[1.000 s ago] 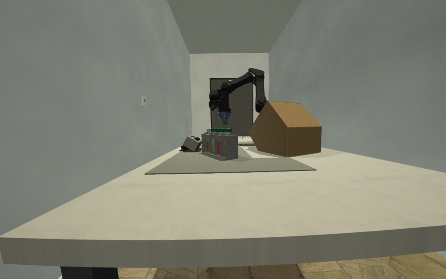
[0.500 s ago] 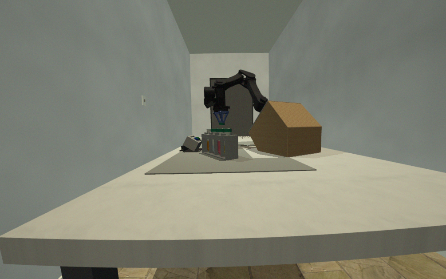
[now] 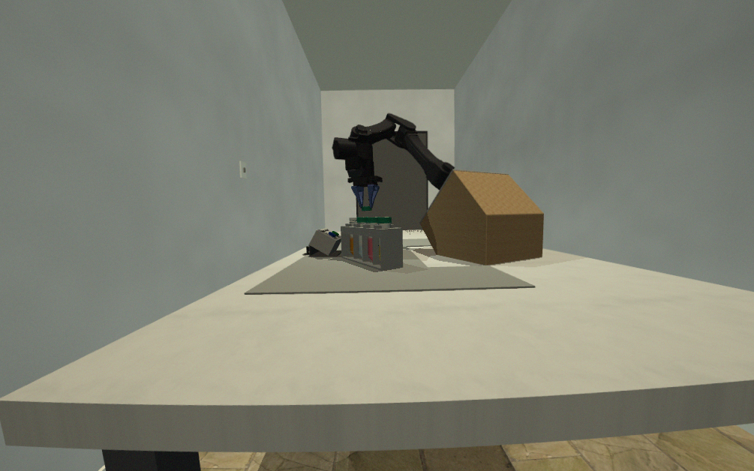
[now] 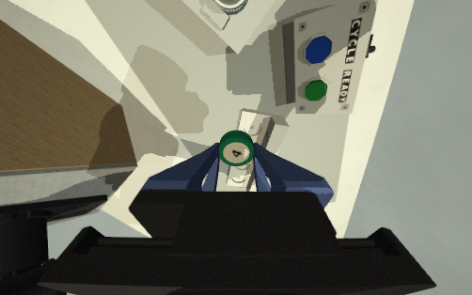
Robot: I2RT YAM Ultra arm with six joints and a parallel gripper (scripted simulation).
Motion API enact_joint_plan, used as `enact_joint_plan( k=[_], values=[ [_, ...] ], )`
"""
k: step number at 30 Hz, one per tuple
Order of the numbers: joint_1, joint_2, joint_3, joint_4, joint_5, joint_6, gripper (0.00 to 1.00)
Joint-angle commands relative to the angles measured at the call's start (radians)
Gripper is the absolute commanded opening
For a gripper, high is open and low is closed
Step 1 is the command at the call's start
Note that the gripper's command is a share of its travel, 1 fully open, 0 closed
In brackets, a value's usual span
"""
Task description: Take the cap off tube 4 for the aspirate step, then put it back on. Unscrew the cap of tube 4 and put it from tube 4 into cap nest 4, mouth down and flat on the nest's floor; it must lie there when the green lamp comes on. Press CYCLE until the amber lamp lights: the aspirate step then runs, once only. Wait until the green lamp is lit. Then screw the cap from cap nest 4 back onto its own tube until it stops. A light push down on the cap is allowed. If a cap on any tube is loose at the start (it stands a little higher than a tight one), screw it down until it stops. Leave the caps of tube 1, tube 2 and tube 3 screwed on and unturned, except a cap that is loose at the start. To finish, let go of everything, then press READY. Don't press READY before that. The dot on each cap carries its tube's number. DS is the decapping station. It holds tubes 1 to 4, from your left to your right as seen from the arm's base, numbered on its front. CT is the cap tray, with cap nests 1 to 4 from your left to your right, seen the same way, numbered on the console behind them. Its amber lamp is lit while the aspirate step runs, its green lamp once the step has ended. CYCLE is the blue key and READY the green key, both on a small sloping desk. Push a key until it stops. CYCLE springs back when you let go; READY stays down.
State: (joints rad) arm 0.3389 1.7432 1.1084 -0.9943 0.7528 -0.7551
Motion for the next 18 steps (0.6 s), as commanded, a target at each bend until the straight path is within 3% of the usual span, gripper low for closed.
enact_joint_plan(
  k=[1, 3, 5, 14, 18],
  values=[
    [0.063, 0.084, 0.078, -0.010, -0.010, 0.043, 0.00],
    [0.089, 0.145, 0.120, -0.019, -0.012, 0.078, 0.00],
    [0.089, 0.145, 0.120, -0.019, -0.012, 0.078, 0.00],
    [0.184, 0.415, 0.353, -0.066, -0.025, 0.204, 0.00],
    [0.183, 0.379, 0.353, -0.066, -0.025, 0.204, 0.00]
  ],
)
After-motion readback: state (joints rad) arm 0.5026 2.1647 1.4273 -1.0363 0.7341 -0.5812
